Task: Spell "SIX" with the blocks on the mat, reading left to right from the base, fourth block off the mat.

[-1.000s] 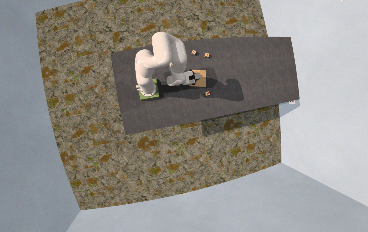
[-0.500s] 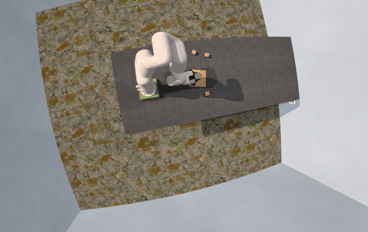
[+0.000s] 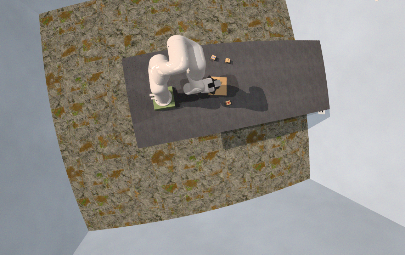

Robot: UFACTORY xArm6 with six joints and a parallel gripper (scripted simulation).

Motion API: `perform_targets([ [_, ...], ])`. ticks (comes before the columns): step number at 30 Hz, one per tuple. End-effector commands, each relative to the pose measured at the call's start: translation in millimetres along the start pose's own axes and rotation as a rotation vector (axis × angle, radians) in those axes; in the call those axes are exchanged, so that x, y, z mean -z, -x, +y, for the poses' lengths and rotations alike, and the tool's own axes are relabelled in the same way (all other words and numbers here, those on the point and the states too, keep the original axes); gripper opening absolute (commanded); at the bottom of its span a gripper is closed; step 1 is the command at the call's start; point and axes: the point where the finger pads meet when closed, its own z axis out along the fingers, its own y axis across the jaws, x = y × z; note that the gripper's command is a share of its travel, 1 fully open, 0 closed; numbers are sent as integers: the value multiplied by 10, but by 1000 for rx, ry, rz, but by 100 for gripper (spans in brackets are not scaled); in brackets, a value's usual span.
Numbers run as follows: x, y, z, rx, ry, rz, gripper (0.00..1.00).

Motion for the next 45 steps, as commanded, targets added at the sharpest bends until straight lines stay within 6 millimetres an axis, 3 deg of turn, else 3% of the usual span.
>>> perform_targets([
  [1, -3, -11, 0, 0, 0, 2, 47],
  [27, 6, -26, 0, 0, 0, 2, 47],
  [45, 253, -419, 0, 0, 0, 2, 47],
])
